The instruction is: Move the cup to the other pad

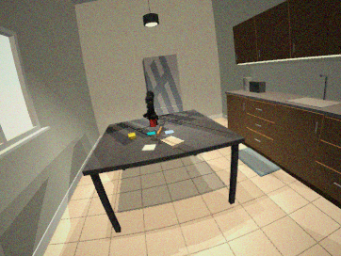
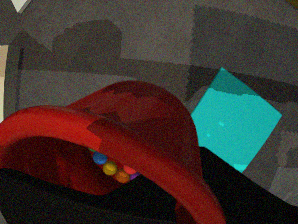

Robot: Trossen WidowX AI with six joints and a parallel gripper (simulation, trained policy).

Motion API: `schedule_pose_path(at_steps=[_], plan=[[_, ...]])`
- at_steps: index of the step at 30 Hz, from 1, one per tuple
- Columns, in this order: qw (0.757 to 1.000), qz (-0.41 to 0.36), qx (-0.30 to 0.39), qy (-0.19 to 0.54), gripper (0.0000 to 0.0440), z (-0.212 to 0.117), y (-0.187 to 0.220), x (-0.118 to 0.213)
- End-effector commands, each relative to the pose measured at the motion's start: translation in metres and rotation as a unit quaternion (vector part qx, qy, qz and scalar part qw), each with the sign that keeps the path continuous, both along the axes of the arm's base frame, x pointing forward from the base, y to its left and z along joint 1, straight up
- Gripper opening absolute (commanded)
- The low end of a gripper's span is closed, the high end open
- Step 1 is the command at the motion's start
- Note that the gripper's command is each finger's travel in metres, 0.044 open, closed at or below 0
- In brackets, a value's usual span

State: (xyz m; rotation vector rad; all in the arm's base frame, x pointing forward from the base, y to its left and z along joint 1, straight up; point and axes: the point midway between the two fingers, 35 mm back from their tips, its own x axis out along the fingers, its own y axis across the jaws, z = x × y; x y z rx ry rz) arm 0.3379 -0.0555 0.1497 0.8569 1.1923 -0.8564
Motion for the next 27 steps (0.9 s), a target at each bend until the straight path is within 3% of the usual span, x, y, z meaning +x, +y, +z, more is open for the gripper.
schedule_pose_path(at_steps=[1, 27], plan=[[1.0, -0.004, -0.003, 0.003, 0.0, -0.007, -0.006, -0.004], [0.999, -0.042, 0.0, 0.015, 0.0004, -0.067, -0.023, -0.044]])
